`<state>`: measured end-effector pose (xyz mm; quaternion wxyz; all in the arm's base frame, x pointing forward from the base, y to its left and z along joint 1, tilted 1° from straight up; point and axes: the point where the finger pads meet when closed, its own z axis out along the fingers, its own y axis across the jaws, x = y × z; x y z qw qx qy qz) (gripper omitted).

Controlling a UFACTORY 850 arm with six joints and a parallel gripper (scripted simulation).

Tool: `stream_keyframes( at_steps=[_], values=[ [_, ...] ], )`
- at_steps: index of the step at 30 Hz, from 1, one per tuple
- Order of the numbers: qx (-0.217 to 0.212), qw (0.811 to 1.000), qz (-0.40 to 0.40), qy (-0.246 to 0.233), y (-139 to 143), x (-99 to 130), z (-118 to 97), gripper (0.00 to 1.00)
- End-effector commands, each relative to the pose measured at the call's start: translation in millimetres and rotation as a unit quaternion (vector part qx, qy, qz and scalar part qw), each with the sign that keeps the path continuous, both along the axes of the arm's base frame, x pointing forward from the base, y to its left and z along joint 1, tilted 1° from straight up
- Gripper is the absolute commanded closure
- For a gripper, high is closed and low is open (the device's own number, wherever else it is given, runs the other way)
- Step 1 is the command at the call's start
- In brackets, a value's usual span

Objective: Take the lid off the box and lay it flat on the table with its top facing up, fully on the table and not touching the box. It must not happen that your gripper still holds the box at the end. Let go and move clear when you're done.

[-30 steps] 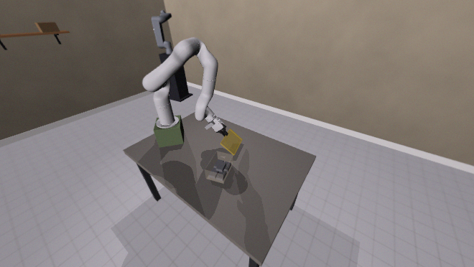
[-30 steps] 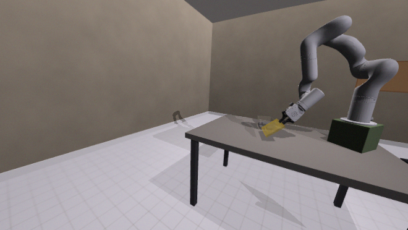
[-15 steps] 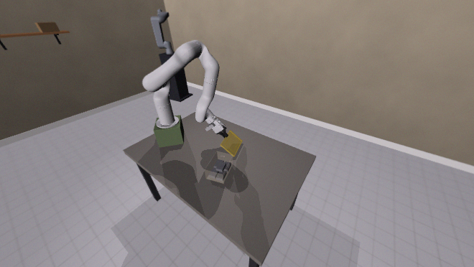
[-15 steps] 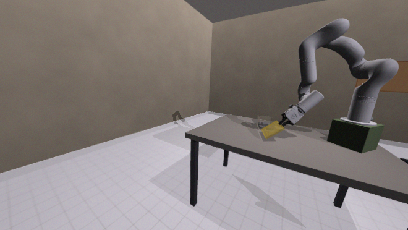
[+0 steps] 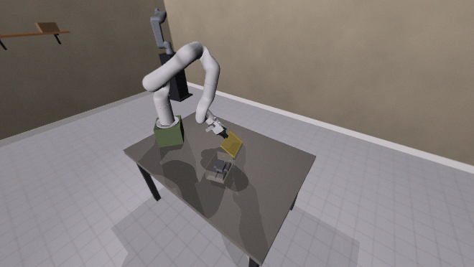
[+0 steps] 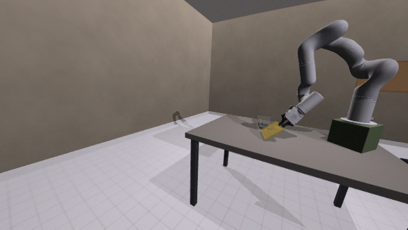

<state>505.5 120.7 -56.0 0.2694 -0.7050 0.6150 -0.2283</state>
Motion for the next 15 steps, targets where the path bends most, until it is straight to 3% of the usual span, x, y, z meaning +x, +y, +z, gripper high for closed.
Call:
stream_keyframes(
  at_steps=[1, 15],
  values=[
    [0.000, 1.000, 0.000, -0.001, 0.2, 0.6, -4.2, 1.00],
    [0.005, 0.999, 0.000, -0.034, -0.1, -1.6, -8.9, 1.00]
  ],
)
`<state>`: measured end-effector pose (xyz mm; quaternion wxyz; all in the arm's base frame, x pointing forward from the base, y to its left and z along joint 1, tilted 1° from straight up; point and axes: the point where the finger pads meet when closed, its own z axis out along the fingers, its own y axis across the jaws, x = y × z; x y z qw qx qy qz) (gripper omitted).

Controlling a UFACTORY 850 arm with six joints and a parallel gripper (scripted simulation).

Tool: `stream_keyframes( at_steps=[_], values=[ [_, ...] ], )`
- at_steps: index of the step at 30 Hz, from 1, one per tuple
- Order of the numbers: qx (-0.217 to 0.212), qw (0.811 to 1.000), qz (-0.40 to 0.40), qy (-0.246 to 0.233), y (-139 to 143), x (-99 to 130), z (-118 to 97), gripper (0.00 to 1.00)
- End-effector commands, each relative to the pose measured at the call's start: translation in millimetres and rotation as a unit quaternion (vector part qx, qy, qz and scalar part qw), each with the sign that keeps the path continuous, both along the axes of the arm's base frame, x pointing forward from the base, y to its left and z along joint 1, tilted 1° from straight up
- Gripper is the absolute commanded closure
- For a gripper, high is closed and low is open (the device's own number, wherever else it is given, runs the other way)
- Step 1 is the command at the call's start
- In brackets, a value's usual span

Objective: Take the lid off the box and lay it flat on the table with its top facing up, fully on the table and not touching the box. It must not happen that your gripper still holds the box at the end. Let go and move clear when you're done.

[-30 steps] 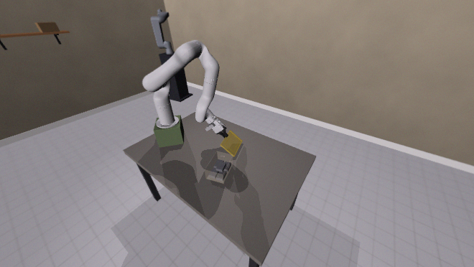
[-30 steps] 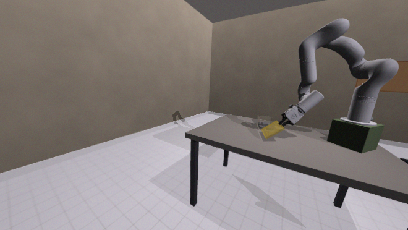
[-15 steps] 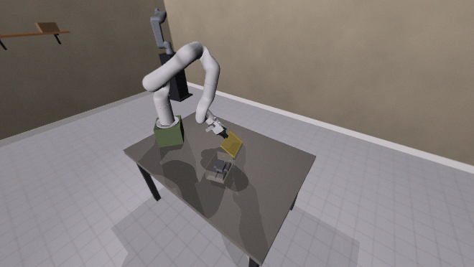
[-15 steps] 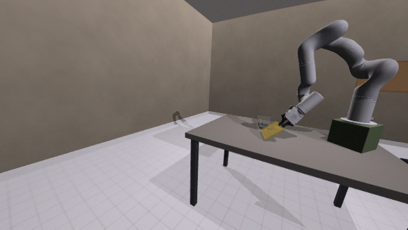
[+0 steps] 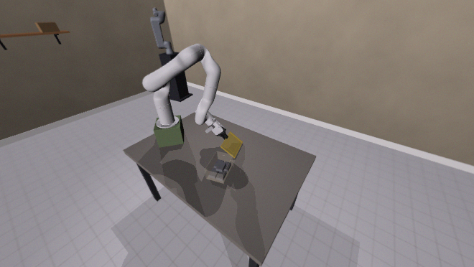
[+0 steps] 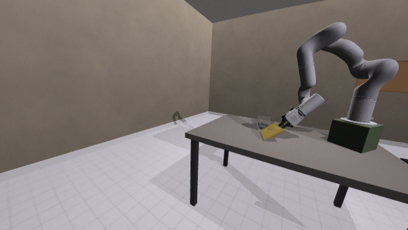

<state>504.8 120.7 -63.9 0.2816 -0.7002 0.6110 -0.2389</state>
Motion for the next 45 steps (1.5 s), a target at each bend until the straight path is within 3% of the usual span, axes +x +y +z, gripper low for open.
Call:
stream_keyframes(
  at_steps=[1, 45],
  values=[
    [0.003, 1.000, 0.000, -0.018, 0, -4, -4, 1.00],
    [0.022, 0.988, -0.001, -0.156, -3, -27, -43, 1.00]
  ],
)
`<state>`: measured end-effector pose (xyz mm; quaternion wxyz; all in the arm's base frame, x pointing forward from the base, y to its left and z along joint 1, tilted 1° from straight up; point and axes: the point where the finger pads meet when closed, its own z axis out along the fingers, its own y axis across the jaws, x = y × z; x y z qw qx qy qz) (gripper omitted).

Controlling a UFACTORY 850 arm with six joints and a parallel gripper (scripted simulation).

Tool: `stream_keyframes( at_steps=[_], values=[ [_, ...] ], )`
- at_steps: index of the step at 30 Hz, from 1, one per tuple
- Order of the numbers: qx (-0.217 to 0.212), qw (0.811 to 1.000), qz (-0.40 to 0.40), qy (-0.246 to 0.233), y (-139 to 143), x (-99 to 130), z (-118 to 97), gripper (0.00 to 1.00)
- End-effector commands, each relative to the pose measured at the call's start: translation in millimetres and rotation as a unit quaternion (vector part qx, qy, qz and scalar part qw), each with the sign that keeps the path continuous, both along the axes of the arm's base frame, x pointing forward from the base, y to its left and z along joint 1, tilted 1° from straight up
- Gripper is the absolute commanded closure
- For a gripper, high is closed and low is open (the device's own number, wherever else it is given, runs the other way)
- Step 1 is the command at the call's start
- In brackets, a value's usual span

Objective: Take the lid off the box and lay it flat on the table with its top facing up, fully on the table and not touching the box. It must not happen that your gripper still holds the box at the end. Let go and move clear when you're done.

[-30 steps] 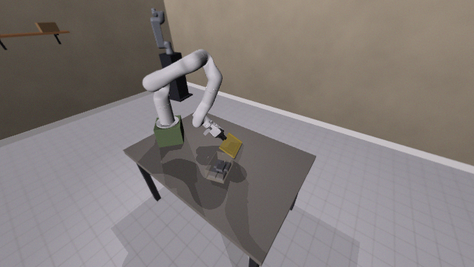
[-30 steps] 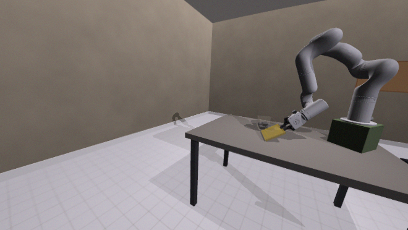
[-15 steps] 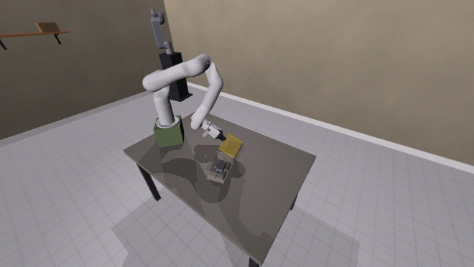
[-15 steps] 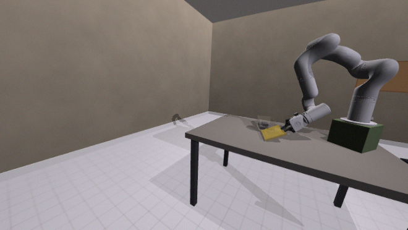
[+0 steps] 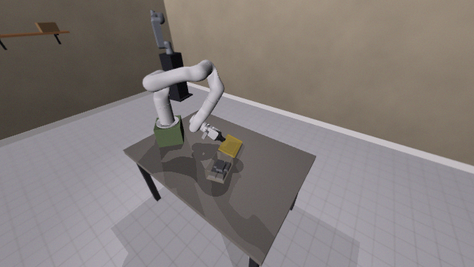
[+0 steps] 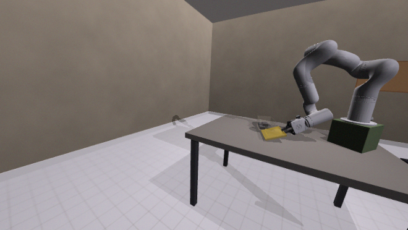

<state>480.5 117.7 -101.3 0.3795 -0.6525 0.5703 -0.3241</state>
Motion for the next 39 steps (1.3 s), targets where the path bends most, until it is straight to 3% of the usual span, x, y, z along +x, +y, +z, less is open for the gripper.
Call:
stream_keyframes(
  at_steps=[1, 22, 33, 34, 39],
  values=[
    [0.002, 1.000, 0.000, -0.013, 0, -3, -8, 1.00],
    [0.010, 0.997, -0.001, -0.074, -1, -9, -23, 1.00],
    [0.010, 0.997, -0.001, -0.074, -1, -10, -26, 1.00],
    [0.010, 0.997, -0.001, -0.074, -1, -10, -26, 0.72],
    [0.010, 0.997, -0.001, -0.074, -1, -9, -26, 0.72]
  ],
)
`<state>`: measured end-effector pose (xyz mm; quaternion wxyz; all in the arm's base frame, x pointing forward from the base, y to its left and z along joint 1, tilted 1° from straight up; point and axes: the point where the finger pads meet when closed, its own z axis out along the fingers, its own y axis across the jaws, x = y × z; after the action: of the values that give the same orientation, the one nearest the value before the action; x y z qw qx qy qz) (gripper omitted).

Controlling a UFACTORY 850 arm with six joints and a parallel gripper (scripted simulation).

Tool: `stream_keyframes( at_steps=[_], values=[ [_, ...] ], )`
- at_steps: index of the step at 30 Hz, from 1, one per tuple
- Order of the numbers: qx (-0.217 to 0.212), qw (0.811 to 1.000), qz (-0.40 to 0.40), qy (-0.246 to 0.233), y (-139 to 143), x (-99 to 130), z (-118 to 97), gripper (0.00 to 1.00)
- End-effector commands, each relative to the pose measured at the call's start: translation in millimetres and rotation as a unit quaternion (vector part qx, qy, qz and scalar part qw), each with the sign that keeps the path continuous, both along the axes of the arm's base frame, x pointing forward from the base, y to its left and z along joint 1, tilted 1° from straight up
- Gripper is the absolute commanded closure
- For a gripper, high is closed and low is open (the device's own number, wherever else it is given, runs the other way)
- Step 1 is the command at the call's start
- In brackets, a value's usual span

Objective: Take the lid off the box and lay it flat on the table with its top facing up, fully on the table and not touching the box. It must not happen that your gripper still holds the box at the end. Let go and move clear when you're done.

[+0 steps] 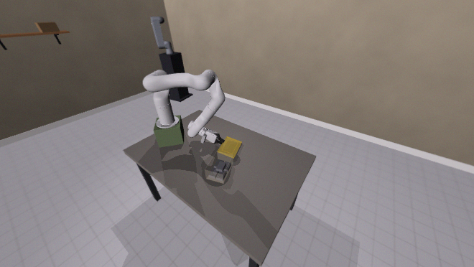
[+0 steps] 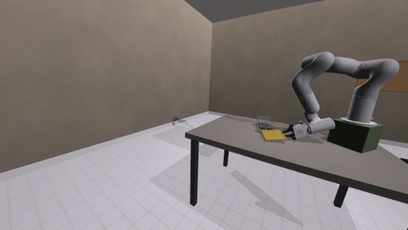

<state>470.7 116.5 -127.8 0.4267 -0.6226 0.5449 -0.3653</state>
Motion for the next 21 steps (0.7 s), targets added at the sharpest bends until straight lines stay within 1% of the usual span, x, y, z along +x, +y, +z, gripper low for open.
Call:
stream_keyframes(
  at_steps=[1, 5, 6, 16, 17, 21],
  values=[
    [0.000, 1.000, 0.000, 0.000, 0.1, 0.5, 1.1, 0.72],
    [0.000, 1.000, 0.000, 0.000, 0.1, 0.8, 1.8, 0.72],
    [0.000, 1.000, 0.000, 0.000, 0.1, 0.8, 1.8, 0.68],
    [0.000, 1.000, 0.000, 0.000, 0.2, 1.4, 3.3, 0.68],
    [0.000, 1.000, 0.000, 0.000, 0.2, 1.4, 3.3, 0.64],
    [0.000, 1.000, 0.000, 0.000, 0.2, 1.8, 4.2, 0.64]
  ],
)
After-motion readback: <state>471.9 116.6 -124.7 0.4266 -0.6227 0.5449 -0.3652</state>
